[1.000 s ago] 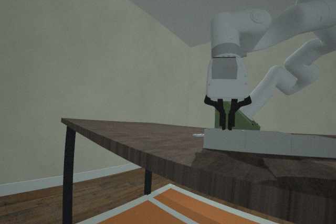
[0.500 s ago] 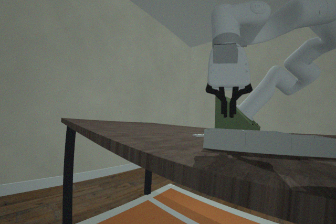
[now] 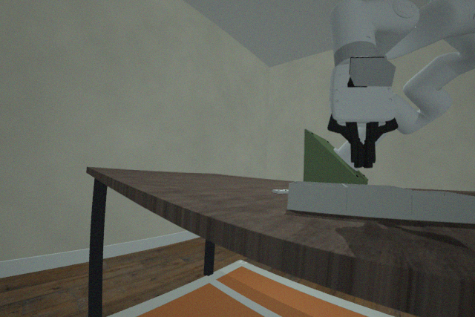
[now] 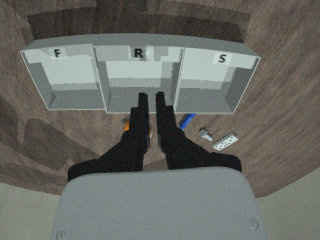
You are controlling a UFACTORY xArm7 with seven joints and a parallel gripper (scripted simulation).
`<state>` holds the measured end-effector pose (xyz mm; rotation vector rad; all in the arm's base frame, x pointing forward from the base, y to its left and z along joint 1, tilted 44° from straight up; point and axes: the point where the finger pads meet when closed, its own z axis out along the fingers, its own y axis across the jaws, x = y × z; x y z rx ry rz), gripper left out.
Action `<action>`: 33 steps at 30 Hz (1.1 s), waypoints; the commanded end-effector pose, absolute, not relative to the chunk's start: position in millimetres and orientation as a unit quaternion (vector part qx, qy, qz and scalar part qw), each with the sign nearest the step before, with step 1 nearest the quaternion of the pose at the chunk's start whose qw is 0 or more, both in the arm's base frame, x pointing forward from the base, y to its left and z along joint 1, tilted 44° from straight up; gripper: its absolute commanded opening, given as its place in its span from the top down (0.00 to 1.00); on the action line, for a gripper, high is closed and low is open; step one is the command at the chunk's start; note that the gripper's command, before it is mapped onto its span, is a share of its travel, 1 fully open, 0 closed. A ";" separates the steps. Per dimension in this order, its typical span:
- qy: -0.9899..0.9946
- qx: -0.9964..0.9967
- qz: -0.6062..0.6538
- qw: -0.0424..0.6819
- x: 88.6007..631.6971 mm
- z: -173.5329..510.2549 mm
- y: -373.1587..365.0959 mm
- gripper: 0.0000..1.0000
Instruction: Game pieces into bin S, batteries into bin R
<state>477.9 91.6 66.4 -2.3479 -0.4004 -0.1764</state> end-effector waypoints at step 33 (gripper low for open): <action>-0.155 -0.915 -0.071 0.366 475.6 41.3 138.0 0.93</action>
